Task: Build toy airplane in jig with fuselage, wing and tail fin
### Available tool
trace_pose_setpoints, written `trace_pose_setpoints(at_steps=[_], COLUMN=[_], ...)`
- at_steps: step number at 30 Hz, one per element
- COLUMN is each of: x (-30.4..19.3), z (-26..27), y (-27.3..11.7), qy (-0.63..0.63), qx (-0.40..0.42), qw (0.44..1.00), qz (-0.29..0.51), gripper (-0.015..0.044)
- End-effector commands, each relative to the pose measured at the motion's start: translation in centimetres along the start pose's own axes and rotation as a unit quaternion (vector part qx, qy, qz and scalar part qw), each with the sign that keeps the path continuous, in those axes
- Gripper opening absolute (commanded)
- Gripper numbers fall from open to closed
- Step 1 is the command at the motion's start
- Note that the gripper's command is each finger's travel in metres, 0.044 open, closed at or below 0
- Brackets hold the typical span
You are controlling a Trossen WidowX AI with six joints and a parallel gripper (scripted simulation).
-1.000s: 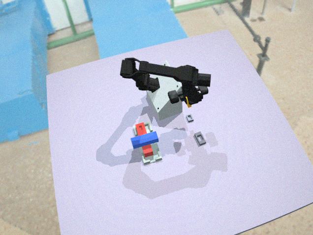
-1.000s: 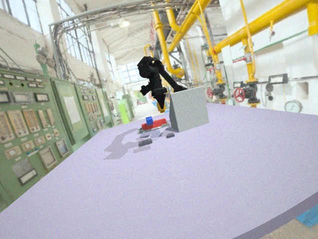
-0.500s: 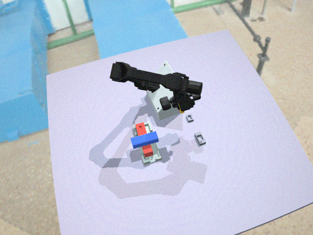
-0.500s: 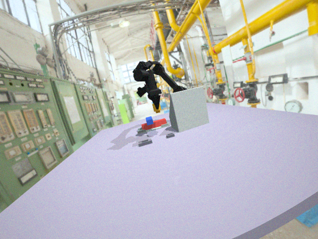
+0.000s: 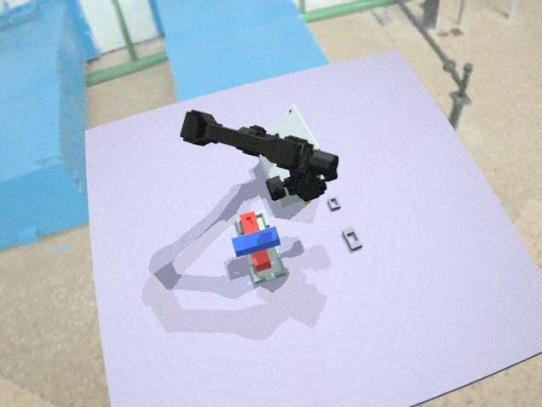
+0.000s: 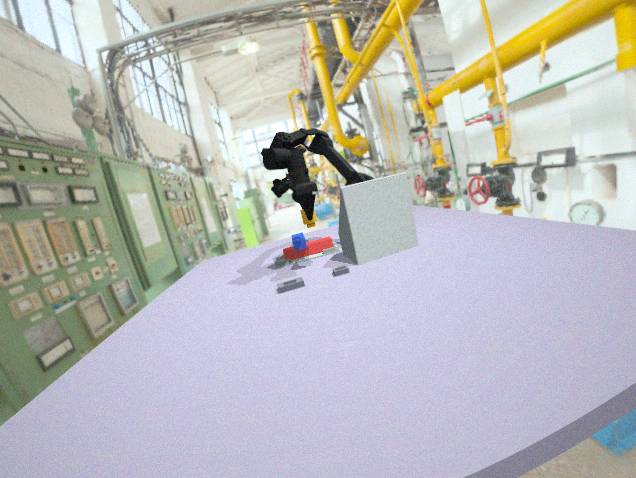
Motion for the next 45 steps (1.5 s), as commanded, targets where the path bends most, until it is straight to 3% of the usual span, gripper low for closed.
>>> trace_pose_setpoints(at_steps=[1,45], x=[-0.1,-4.9], z=[-1.7,-14.0], y=[0.3,2.9], qy=[-0.001,0.008], qx=[-0.001,-0.031], qw=[1.000,0.999], qz=[0.000,0.001], gripper=[0.0000,0.0000])
Point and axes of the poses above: the point midway between the two fingers, 35 mm back from their tips, its own y axis out along the fingers, its own z axis across the jaws, x = y × z, the point moved 9 cm from there along -y, back along the fingers, and after that the axes turned 6 degrees about -y, right-handed, at the moved point
